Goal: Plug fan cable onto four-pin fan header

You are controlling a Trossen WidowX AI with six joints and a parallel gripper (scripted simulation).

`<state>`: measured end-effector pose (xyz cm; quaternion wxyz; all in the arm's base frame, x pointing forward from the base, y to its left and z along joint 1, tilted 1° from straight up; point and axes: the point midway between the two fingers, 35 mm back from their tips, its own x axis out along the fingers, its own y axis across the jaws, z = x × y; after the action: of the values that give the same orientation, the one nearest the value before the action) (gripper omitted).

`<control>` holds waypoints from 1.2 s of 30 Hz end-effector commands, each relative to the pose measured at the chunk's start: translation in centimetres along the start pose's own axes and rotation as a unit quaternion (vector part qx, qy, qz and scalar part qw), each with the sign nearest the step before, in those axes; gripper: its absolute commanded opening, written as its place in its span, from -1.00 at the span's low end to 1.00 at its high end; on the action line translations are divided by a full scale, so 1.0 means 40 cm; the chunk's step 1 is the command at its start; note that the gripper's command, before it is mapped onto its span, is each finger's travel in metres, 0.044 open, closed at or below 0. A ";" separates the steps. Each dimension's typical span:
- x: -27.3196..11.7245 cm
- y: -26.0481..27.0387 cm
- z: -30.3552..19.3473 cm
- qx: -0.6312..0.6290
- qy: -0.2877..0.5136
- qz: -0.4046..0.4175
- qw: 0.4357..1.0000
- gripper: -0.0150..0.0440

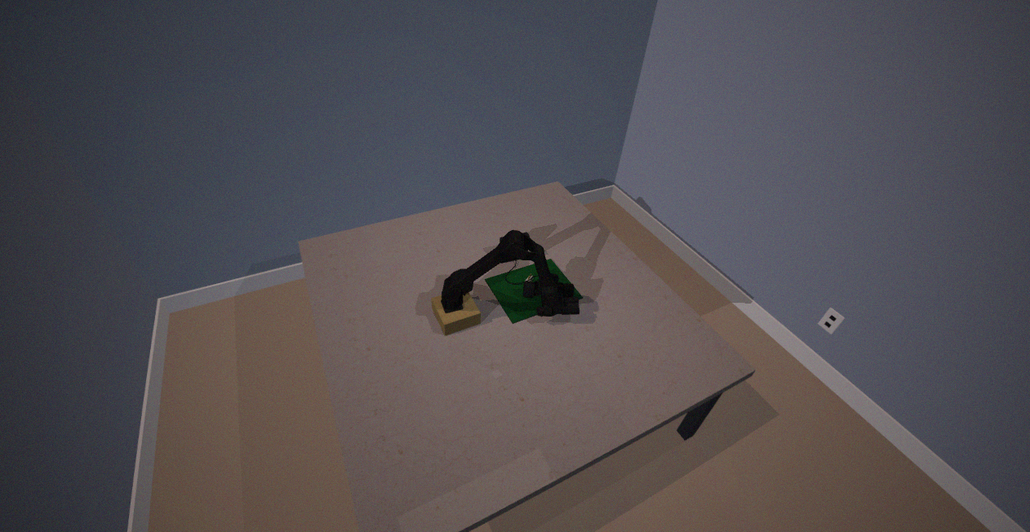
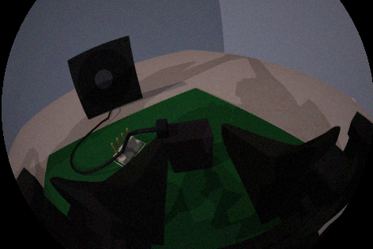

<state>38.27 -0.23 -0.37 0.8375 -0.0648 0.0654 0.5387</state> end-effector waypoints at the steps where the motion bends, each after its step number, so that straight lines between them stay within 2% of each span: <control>1: 0.000 0.000 0.000 0.000 0.000 0.000 1.000 0.20; 13: -0.003 -0.001 -0.001 0.000 0.001 -0.001 1.000 0.20; 36: -0.123 -0.008 0.012 0.001 0.022 -0.006 1.000 0.20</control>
<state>36.72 -3.93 0.73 0.8398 -0.0716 0.0840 0.5315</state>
